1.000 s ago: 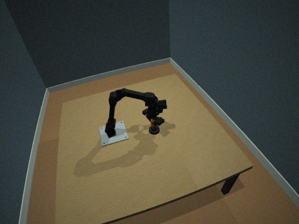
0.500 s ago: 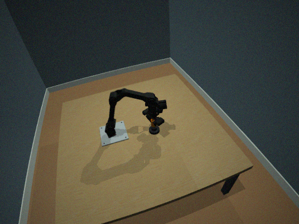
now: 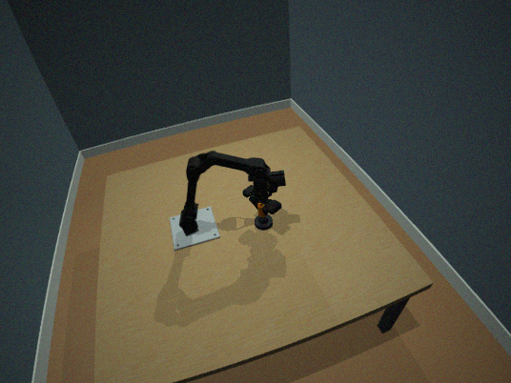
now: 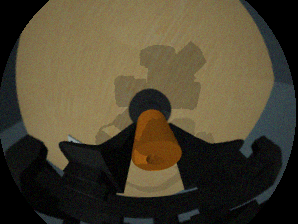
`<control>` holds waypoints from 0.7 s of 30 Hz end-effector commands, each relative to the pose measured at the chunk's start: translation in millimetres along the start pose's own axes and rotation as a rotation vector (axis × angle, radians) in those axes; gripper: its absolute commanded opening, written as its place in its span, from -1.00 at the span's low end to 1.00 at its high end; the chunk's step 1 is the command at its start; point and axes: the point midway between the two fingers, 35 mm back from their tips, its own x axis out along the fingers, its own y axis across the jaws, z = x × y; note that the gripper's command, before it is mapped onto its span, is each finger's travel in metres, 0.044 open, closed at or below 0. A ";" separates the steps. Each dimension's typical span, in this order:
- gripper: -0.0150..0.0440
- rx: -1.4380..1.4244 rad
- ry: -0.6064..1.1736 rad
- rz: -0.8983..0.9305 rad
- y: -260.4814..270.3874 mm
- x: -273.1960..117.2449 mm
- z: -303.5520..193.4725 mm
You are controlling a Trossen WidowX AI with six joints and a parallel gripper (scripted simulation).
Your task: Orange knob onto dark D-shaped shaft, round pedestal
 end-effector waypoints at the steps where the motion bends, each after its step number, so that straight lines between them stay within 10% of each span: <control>1: -0.49 -0.118 -0.002 -0.006 -1.5 -3.0 1.1; 21: -0.49 -0.159 -0.001 -0.005 0.8 1.2 -1.3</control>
